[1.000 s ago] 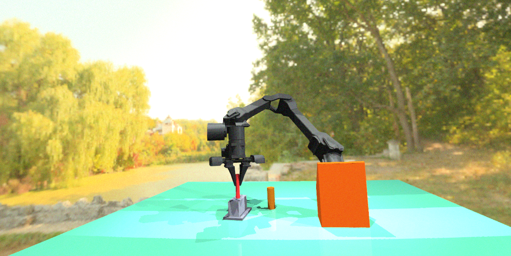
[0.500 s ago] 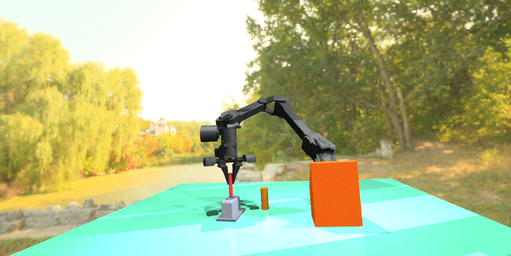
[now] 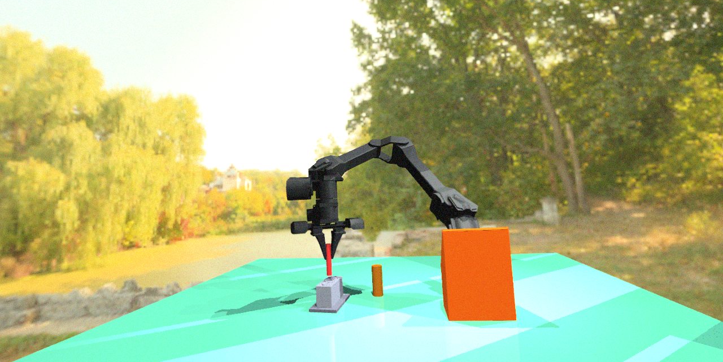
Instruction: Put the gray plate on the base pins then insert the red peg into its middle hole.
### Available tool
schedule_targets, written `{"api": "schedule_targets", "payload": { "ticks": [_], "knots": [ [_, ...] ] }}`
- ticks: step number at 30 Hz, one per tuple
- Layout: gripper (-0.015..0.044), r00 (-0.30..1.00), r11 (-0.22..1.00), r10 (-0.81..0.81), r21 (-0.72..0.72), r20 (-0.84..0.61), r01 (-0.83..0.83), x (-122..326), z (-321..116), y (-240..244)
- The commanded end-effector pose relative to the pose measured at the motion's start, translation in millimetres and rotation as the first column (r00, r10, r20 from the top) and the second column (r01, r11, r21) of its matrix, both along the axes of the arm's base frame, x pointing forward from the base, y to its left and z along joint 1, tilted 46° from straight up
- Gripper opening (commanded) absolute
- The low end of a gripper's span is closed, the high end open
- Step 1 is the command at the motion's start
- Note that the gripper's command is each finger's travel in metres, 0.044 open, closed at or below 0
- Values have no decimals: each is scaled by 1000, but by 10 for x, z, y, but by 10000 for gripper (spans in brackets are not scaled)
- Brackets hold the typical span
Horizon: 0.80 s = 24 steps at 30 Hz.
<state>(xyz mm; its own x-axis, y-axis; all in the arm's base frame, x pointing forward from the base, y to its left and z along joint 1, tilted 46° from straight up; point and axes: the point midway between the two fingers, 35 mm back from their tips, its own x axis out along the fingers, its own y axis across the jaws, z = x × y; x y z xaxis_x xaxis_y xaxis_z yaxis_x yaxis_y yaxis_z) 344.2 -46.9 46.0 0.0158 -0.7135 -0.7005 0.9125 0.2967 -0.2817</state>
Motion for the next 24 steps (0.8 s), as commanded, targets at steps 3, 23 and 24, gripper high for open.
{"api": "schedule_targets", "payload": {
  "ticks": [3, 23, 24],
  "knots": [
    [0, 1000, 1000, 4, -6, -2, -4, 2, 10, -6],
    [0, 1000, 1000, 2, -4, -1, -2, -2, -62, -81],
    [0, 1000, 1000, 3, -4, -2, -3, -3, -72, -95]
  ]
}}
